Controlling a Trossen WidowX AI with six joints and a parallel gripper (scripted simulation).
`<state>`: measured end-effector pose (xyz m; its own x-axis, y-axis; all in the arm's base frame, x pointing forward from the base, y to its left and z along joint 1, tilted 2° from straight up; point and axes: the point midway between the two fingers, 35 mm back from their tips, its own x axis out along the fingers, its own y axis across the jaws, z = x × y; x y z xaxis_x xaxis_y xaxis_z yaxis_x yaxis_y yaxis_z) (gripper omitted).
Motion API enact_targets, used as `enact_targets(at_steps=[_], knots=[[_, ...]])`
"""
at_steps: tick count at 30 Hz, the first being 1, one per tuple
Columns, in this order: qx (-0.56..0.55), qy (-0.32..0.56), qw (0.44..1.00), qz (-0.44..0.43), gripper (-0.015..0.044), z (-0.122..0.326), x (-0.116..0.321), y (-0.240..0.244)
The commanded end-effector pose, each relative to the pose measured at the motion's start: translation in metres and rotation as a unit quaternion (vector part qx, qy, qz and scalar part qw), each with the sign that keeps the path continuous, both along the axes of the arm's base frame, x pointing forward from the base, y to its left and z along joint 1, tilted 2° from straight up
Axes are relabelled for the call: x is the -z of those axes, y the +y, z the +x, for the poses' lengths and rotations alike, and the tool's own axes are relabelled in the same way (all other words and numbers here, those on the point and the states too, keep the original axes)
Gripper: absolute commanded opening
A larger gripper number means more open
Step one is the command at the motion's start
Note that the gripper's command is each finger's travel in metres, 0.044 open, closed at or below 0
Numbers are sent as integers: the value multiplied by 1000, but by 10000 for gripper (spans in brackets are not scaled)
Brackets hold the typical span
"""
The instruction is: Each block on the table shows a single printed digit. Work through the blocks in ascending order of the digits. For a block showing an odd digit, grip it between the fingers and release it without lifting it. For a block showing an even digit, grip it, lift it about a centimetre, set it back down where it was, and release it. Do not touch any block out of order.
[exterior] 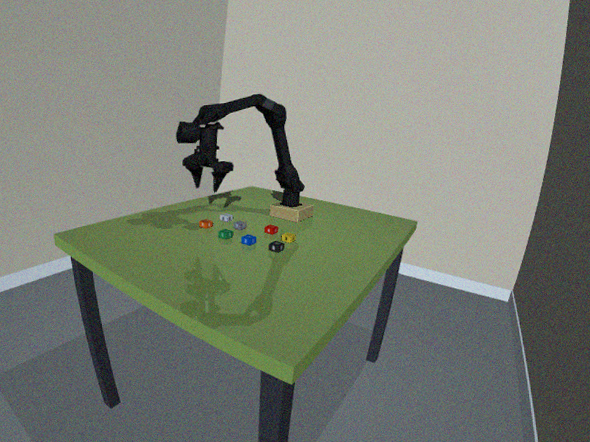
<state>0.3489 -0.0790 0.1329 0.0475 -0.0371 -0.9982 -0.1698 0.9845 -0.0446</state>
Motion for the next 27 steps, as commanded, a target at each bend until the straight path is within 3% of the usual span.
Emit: enact_targets(at_steps=[1,6,14,22,27], knots=[[-2,2,1000,1,400,-1,1,0],[8,-3,1000,-6,400,2,2,19],[5,-3,1000,5,400,5,5,152],[-2,3,1000,14,400,-38,9,273],[-2,4,1000,15,400,-46,9,286]])
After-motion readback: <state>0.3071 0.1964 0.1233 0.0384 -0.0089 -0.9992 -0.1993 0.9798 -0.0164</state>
